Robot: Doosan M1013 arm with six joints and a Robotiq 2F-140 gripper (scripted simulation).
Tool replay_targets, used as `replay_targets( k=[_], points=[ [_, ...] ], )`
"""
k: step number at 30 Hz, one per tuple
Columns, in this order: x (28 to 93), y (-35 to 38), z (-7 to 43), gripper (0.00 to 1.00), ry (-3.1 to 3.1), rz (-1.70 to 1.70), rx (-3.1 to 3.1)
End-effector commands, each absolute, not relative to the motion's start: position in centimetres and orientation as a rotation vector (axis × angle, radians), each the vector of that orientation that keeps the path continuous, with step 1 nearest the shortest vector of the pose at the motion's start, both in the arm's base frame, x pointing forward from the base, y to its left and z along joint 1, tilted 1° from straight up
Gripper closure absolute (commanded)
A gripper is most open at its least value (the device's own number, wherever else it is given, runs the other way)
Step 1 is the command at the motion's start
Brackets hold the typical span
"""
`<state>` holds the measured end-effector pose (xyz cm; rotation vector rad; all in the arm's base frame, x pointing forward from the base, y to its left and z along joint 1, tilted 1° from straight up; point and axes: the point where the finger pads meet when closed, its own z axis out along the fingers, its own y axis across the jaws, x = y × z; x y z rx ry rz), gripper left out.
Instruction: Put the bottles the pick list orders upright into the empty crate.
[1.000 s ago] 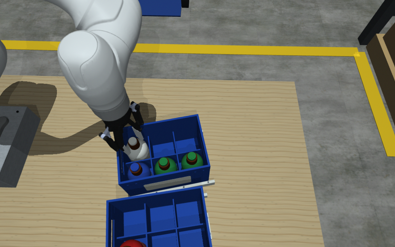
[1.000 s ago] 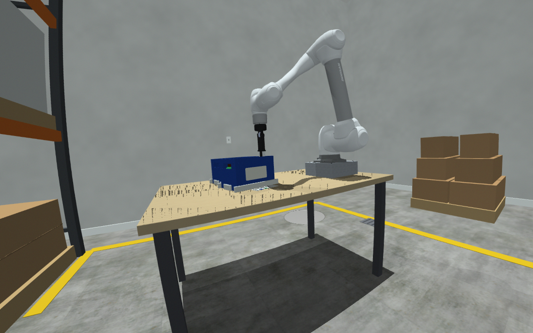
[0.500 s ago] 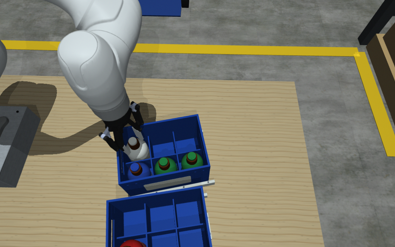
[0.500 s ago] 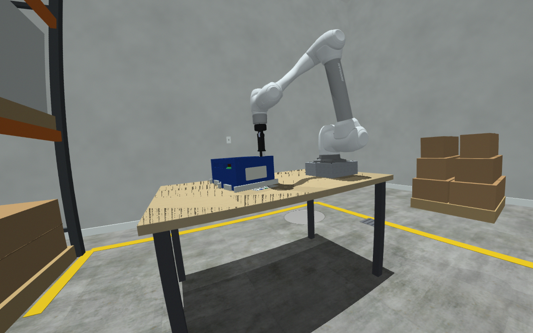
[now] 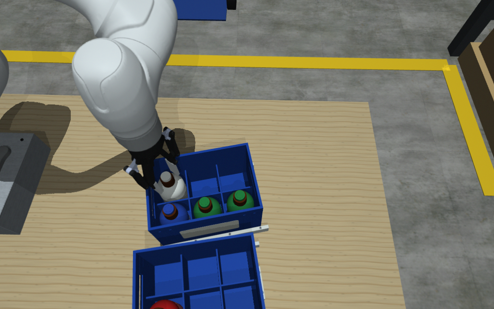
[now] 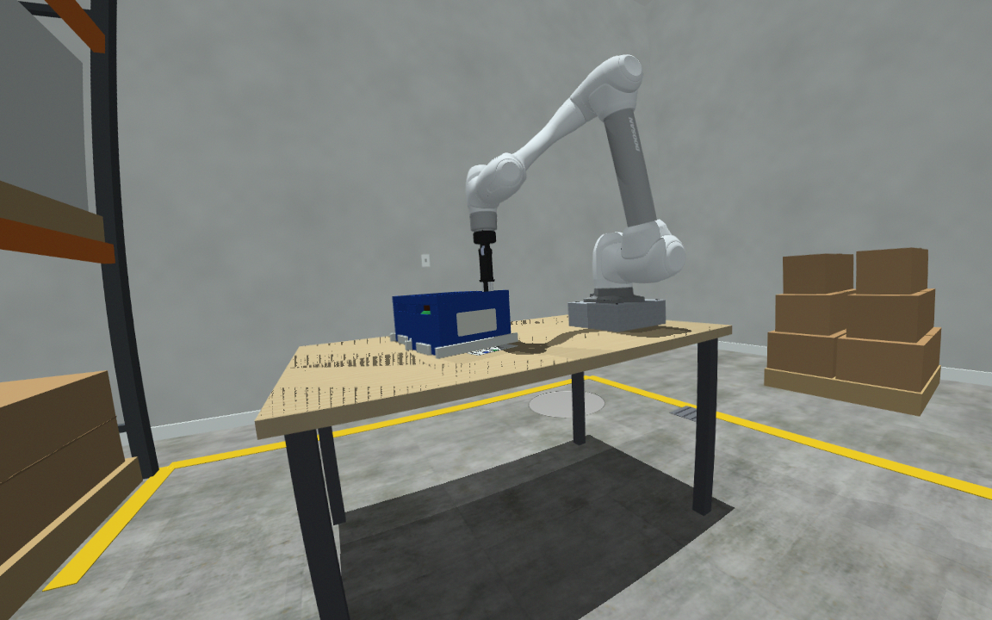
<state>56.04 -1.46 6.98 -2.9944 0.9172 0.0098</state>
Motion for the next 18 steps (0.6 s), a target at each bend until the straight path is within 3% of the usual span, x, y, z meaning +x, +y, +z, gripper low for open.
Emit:
replay_targets(
  k=[1, 18],
  points=[
    [56.0, -1.5, 7.0, 0.62, 0.917, 0.01, -2.994],
    [56.0, -1.5, 9.4, 0.62, 0.917, 0.01, -2.994]
  ],
)
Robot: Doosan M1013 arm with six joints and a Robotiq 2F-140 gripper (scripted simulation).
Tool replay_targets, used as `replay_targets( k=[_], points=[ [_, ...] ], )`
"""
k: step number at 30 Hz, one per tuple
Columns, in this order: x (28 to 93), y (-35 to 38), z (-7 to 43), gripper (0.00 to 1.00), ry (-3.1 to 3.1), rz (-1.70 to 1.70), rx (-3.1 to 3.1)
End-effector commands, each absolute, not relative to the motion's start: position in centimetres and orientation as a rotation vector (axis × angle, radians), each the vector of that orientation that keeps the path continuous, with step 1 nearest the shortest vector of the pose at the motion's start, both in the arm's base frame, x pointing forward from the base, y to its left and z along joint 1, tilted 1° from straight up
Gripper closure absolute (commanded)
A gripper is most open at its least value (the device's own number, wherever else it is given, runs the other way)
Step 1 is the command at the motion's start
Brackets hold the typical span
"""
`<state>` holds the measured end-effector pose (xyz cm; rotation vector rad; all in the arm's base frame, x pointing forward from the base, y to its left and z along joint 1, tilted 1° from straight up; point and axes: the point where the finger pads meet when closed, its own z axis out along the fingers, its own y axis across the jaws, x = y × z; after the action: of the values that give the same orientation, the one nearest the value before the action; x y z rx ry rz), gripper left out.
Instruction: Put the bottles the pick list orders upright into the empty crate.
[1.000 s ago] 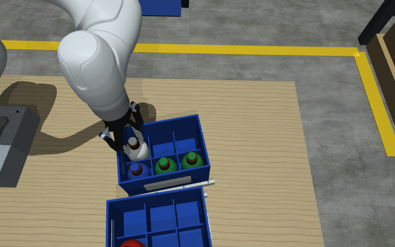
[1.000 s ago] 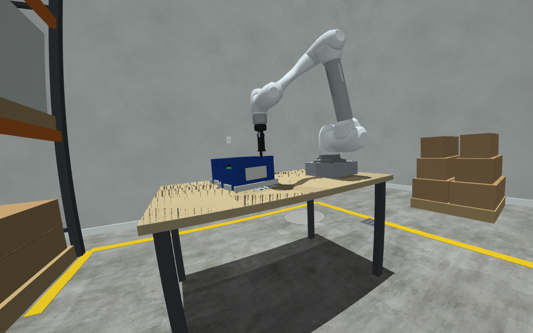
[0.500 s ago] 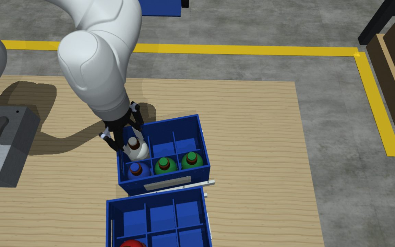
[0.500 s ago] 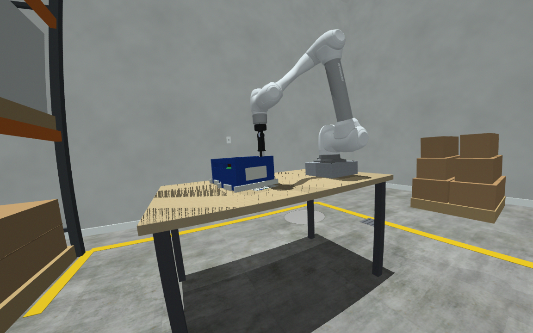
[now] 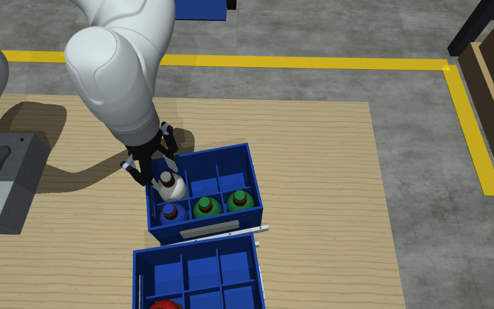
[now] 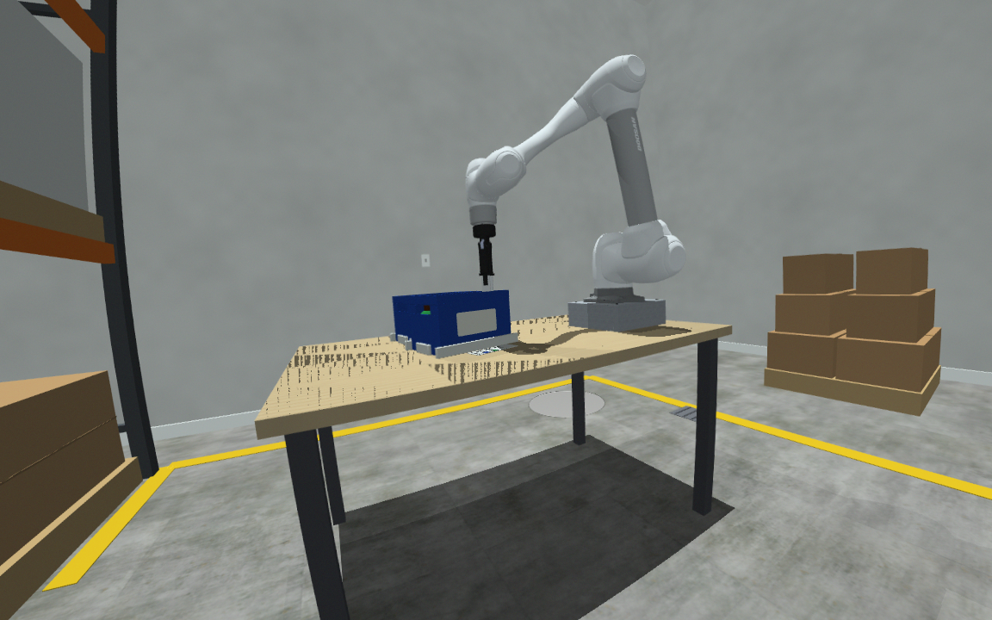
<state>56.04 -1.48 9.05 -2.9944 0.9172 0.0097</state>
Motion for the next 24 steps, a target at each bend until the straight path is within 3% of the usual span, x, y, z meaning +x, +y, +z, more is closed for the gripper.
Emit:
replay_targets(
  k=[1, 24],
  points=[
    [56.0, -1.5, 9.7, 0.62, 0.917, 0.01, -2.994],
    [56.1, -1.5, 15.0, 0.62, 0.917, 0.01, -2.994]
  ],
)
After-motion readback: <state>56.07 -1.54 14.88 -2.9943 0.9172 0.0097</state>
